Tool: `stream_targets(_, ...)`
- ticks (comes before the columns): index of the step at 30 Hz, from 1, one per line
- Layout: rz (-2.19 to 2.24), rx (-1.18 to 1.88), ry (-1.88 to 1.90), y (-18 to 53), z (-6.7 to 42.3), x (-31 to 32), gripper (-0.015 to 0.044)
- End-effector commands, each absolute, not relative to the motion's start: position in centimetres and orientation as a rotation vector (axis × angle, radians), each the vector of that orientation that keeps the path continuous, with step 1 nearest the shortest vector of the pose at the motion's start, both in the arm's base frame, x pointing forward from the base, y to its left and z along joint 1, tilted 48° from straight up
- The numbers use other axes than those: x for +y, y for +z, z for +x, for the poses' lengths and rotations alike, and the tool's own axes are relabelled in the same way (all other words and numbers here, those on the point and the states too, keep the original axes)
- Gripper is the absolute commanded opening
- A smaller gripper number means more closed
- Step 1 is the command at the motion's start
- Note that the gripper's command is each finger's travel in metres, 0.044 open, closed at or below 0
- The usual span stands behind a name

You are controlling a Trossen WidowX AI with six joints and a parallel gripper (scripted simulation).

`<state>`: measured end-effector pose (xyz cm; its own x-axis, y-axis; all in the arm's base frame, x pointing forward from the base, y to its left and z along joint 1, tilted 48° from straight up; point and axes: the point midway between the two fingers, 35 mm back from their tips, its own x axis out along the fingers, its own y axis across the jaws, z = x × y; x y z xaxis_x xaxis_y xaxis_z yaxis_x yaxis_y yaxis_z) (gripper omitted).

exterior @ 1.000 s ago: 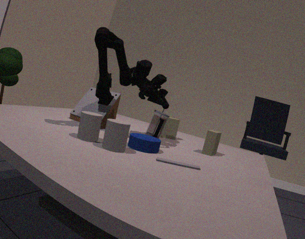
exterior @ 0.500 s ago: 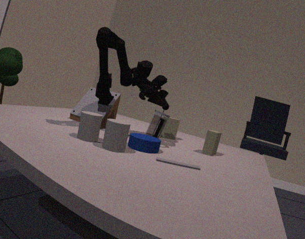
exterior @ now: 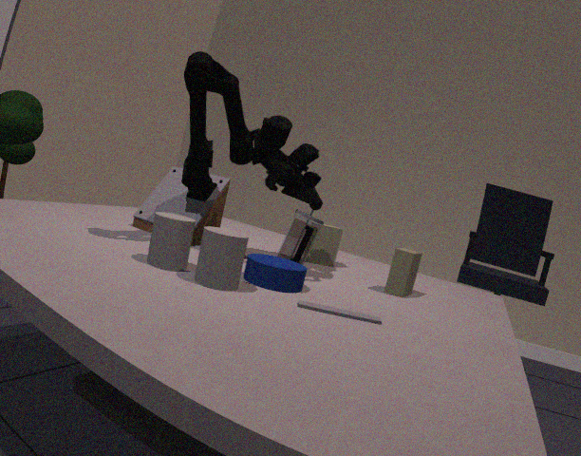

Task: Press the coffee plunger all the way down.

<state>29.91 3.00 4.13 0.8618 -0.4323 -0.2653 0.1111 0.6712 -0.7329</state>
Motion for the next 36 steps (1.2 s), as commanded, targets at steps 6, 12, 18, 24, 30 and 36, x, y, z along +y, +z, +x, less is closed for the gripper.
stream_targets(6,-0.781,0.445,-0.317,4.1,29.9,3.0,0.0141)
stream_targets(12,-0.781,0.445,-0.317,4.1,29.9,3.0,0.0298)
stream_targets(18,-0.781,0.445,-0.317,4.1,29.9,3.0,0.044)
stream_targets(24,-0.788,0.415,-0.295,5.0,30.5,4.0,0.044)
stream_targets(30,-0.792,0.434,-0.299,5.6,30.3,4.8,0.044)
stream_targets(36,-0.783,0.463,-0.303,8.1,28.9,7.0,0.044)
